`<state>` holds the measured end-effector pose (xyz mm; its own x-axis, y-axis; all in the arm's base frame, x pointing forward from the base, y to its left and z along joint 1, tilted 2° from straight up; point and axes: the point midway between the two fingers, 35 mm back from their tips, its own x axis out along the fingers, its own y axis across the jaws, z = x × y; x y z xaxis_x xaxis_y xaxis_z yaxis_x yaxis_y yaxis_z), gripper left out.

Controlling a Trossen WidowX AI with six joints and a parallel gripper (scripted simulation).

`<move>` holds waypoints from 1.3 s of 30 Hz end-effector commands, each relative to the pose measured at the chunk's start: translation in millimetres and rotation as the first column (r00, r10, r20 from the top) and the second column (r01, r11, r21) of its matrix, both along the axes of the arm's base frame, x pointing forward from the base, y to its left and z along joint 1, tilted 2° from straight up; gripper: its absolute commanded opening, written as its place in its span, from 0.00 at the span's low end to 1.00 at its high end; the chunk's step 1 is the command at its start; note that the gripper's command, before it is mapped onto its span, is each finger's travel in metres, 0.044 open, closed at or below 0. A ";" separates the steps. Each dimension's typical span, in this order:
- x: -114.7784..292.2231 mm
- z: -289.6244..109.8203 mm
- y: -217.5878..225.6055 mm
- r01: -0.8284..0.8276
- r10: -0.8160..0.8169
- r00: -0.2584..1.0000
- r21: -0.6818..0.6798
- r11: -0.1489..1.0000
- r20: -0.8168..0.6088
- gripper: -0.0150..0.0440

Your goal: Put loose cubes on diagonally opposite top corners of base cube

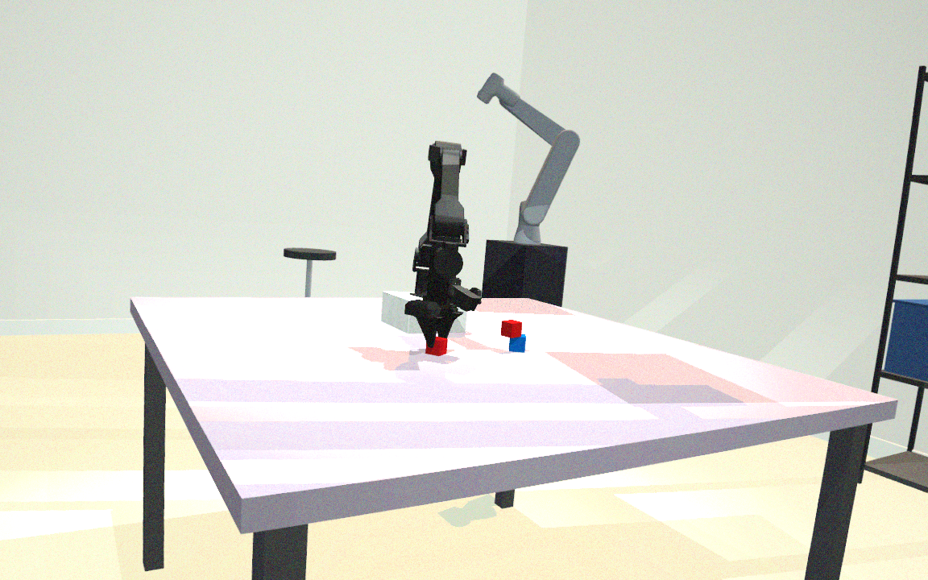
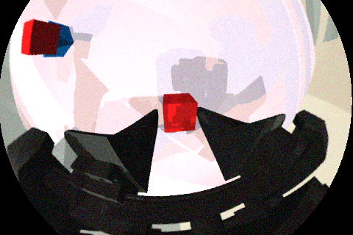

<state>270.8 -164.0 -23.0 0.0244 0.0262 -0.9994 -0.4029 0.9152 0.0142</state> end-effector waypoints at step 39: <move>-1.2 104.2 -3.2 0.002 -0.002 1.000 -0.003 1.000 0.002 0.43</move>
